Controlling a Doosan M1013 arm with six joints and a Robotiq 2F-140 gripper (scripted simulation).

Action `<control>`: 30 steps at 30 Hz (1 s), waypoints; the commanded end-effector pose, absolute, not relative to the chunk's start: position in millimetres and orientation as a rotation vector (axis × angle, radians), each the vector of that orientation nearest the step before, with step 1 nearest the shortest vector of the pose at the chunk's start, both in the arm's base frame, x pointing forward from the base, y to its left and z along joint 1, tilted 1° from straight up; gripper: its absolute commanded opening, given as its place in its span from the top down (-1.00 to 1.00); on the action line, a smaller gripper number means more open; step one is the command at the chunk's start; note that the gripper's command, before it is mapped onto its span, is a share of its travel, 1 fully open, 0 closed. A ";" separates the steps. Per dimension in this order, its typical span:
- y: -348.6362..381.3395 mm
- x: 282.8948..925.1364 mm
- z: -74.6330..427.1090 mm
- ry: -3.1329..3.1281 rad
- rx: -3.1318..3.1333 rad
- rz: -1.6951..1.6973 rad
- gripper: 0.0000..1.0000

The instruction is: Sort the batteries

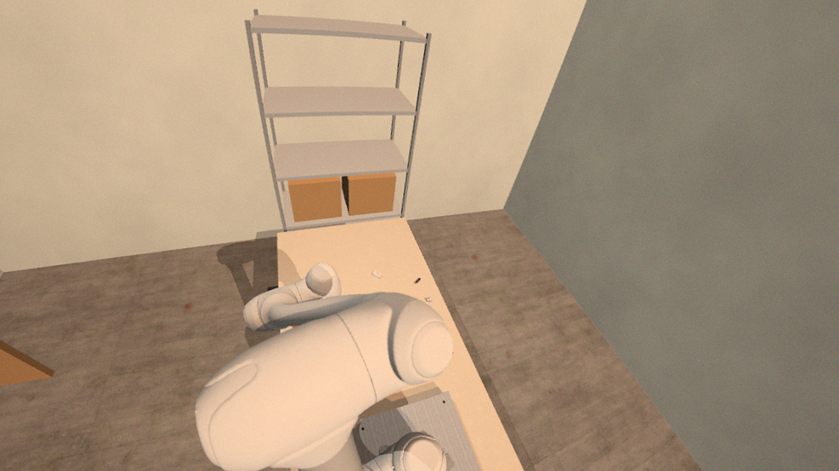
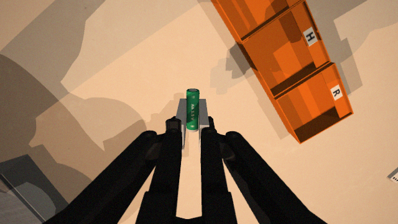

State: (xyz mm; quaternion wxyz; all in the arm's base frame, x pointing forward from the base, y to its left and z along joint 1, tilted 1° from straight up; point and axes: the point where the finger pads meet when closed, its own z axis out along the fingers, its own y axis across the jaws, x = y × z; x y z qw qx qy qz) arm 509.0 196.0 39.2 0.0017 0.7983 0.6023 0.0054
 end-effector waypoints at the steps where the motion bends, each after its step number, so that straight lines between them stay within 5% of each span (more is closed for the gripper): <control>1: 213.6 524.4 39.3 1.890 2.505 0.016 0.70; 30: 305.3 602.3 40.4 2.580 1.781 0.013 0.70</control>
